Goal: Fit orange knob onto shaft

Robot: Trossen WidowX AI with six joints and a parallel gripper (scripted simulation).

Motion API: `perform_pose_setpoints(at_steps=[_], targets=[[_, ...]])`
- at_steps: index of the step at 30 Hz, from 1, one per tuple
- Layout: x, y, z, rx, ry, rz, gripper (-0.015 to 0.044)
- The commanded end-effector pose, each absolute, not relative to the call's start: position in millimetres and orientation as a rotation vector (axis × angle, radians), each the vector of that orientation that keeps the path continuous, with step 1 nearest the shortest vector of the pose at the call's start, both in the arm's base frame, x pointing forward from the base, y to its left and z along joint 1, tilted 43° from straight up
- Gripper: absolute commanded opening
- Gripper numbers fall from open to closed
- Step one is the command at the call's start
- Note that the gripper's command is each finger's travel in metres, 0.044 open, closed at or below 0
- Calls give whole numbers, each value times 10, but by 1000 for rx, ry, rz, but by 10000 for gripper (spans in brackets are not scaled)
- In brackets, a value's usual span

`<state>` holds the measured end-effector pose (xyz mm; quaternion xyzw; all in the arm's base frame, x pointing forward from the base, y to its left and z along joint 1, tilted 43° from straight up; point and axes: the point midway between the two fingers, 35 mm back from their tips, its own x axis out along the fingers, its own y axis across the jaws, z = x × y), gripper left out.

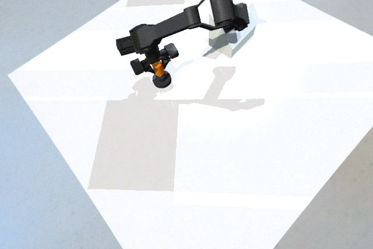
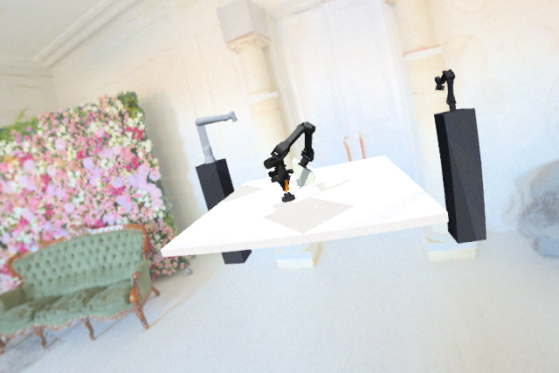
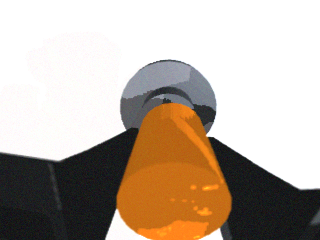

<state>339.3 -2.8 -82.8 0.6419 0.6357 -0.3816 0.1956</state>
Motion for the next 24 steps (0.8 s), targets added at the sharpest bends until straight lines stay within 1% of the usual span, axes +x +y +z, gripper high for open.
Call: perform_pose_setpoints(at_steps=[1, 4, 24], targets=[[3430, -62, -808, 1849, 1749, -1159, 0], [3450, -63, -803, 1898, 1725, -1252, 0], [3443, -52, -810, 1898, 1725, -1252, 0]])
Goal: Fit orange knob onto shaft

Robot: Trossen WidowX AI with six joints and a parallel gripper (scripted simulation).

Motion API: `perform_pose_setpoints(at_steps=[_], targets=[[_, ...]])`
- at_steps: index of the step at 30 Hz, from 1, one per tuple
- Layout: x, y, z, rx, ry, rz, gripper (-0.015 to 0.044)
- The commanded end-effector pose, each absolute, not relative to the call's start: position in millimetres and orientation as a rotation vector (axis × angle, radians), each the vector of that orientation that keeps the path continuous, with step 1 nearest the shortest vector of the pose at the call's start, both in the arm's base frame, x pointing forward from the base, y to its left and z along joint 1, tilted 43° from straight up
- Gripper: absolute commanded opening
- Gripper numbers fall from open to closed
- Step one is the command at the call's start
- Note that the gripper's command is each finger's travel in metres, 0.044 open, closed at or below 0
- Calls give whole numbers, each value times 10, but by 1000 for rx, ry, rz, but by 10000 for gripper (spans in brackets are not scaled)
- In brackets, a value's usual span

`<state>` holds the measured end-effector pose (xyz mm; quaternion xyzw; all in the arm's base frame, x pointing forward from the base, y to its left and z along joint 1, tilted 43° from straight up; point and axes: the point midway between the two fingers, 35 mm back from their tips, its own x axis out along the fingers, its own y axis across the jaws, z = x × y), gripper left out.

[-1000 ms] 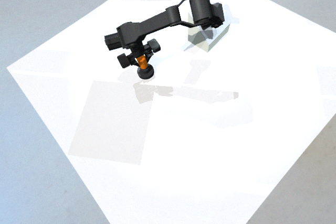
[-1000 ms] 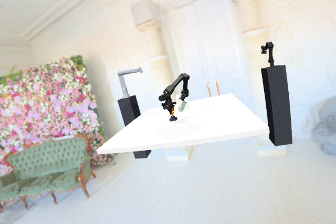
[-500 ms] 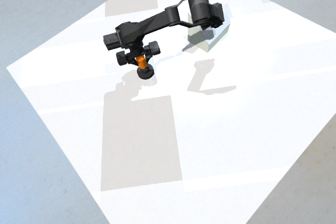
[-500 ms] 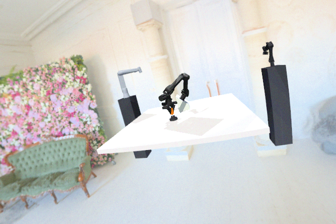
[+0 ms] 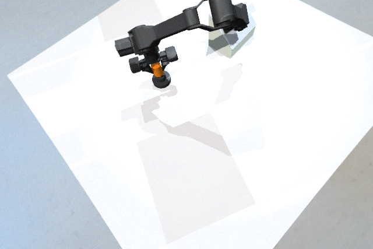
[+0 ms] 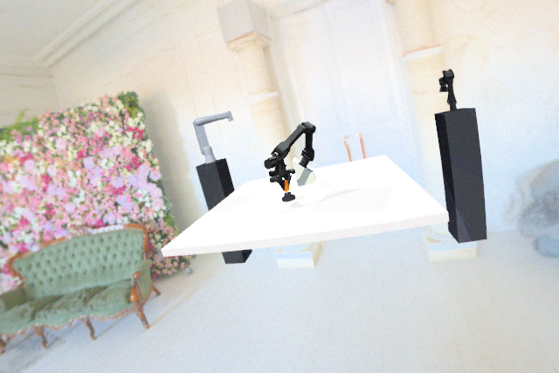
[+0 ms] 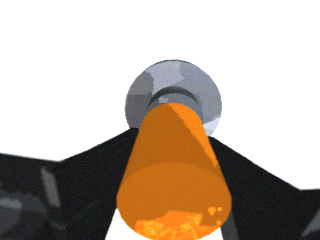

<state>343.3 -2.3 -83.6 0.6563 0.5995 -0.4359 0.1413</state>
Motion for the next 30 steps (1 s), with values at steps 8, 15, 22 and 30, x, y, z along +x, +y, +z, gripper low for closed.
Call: perform_pose_setpoints(at_steps=[8, 15, 22, 30], targets=[[3420, -56, -801, 2010, 1650, -1484, 0], [3377, -34, -811, 2010, 1650, -1484, 0], [3385, -14, -830, 2010, 1650, -1484, 0], [3396, -19, -825, 2010, 1650, -1484, 0]])
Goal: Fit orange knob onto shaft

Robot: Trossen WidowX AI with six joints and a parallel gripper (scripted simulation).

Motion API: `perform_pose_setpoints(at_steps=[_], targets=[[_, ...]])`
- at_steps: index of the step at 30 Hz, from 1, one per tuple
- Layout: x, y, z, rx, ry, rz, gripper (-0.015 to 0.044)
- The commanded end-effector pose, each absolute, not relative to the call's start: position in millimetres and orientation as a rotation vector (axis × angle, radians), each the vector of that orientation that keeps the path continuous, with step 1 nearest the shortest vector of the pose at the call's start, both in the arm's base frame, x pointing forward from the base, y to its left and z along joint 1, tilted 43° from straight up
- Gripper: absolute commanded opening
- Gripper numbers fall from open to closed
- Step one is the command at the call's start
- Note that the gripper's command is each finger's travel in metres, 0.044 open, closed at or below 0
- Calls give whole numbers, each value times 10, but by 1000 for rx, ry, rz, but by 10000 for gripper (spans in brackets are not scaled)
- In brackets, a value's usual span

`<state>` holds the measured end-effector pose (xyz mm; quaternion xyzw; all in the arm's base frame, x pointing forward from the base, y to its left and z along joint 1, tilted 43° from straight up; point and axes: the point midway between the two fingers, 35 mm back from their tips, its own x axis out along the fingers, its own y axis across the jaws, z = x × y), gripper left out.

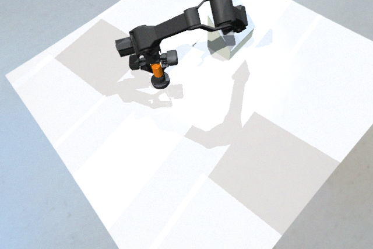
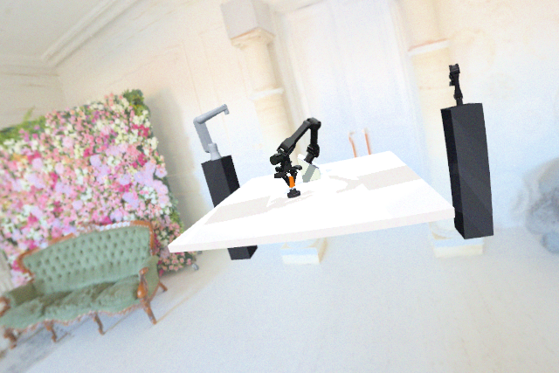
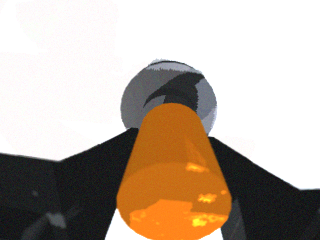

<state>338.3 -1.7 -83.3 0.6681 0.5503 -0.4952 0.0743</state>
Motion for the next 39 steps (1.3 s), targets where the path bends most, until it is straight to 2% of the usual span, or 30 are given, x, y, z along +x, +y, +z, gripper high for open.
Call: perform_pose_setpoints(at_steps=[1, 7, 13, 34, 39], targets=[[3399, -26, -818, 2010, 1650, -1484, 0], [3411, -42, -795, 2023, 1639, -1512, 0], [3434, -49, -788, 2111, 1551, -1721, 0], [3453, -42, -800, 2112, 1551, -1721, 0], [3446, -45, -792, 2166, 1481, -1864, 0]])
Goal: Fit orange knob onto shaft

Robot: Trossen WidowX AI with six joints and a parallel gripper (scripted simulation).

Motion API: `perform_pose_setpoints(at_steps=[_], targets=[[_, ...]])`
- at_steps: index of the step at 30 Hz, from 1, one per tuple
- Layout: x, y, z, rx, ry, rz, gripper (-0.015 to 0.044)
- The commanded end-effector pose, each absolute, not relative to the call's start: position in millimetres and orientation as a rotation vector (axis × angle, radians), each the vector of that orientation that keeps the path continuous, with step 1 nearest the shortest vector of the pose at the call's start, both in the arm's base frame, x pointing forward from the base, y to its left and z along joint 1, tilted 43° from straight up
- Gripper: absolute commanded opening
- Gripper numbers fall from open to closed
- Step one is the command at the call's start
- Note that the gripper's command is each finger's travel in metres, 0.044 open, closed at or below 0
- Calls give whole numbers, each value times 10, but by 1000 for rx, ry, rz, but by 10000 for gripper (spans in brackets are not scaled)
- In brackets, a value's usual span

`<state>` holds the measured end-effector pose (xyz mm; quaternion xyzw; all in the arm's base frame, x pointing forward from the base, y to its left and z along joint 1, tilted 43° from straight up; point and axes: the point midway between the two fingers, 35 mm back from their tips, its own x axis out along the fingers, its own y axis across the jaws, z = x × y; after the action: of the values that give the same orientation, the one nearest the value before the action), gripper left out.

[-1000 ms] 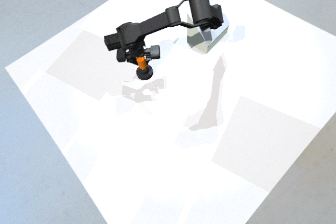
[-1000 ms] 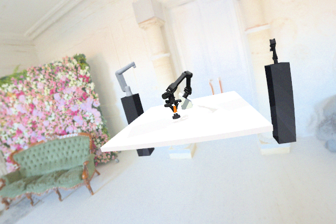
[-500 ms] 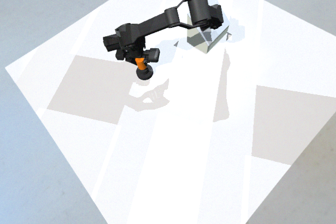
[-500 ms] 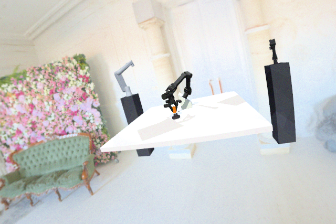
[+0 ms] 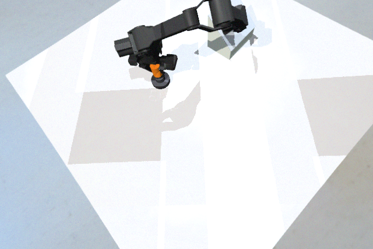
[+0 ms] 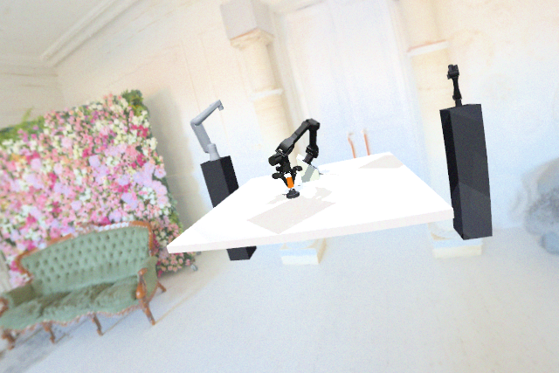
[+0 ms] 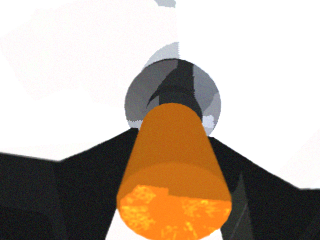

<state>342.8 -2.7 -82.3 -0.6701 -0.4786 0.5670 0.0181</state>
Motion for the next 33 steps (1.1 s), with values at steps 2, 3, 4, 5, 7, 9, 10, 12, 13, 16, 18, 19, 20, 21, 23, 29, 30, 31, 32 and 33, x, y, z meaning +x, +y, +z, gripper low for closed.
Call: perform_pose_setpoints(at_steps=[2, 3, 4, 5, 7, 9, 10, 12, 13, 16, 18, 19, 20, 21, 23, 29, 30, 31, 32, 33], targets=[[3435, -45, -785, -2025, -1323, 1799, 0], [3431, -43, -784, -2020, -1311, 1802, 0], [3430, -41, -785, -2020, -1311, 1802, 0], [3427, -38, -788, -2020, -1311, 1802, 0], [3418, -30, -793, -2020, -1311, 1802, 0], [3404, -24, -799, -2020, -1311, 1802, 0], [3398, -22, -802, -2020, -1311, 1802, 0], [3387, -20, -805, -2020, -1311, 1802, 0], [3387, -20, -805, -2020, -1311, 1802, 0], [3394, -5, -823, -2020, -1311, 1802, 0], [3397, 1, -832, -2020, -1311, 1802, 0], [3397, 3, -834, -2020, -1311, 1802, 0], [3397, 5, -836, -2020, -1311, 1802, 0], [3397, 0, -831, -2020, -1311, 1802, 0], [3397, 0, -831, -2020, -1311, 1802, 0], [3397, 3, -833, -2035, -1347, 1792, 0], [3397, 3, -833, -2035, -1347, 1792, 0], [3397, 3, -833, -2035, -1347, 1792, 0], [3397, 3, -833, -2035, -1347, 1792, 0], [3397, 3, -833, -2035, -1347, 1792, 0]])
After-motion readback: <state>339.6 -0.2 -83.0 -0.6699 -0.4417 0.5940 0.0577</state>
